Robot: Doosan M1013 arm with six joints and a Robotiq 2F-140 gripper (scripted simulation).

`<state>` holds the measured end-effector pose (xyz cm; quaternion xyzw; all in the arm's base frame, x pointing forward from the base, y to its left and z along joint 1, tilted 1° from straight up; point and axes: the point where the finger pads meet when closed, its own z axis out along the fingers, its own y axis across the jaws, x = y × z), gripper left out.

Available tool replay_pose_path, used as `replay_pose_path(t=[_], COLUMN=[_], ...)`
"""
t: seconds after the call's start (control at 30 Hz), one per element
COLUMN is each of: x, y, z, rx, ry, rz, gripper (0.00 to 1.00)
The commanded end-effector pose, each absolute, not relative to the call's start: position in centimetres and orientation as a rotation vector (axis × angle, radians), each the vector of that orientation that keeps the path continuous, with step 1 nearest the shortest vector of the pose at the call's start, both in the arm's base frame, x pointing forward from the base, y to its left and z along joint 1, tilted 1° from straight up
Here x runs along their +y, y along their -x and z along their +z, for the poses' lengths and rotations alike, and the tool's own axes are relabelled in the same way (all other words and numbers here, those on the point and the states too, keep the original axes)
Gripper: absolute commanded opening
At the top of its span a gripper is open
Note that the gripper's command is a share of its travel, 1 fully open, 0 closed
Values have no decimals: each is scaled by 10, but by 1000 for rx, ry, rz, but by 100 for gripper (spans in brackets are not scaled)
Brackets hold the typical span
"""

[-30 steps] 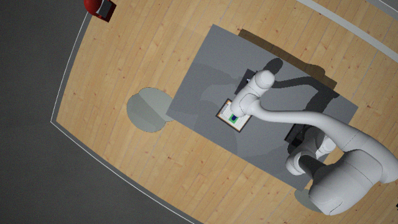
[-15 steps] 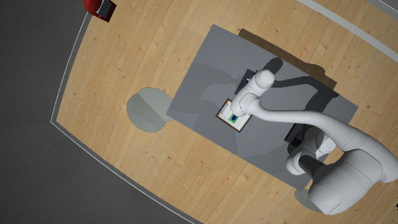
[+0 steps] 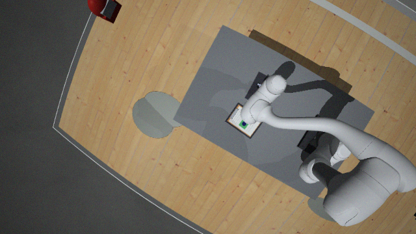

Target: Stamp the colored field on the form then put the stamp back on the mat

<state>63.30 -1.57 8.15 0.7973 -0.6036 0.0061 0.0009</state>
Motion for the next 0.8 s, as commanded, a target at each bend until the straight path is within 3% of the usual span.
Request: replay_pose_path(t=[0.0, 0.77], x=[-16, -16], y=[-633, -633], z=[81, 46], rx=[-1895, -1895], ry=[-2504, -2504], rz=[19, 19], gripper=[17, 17])
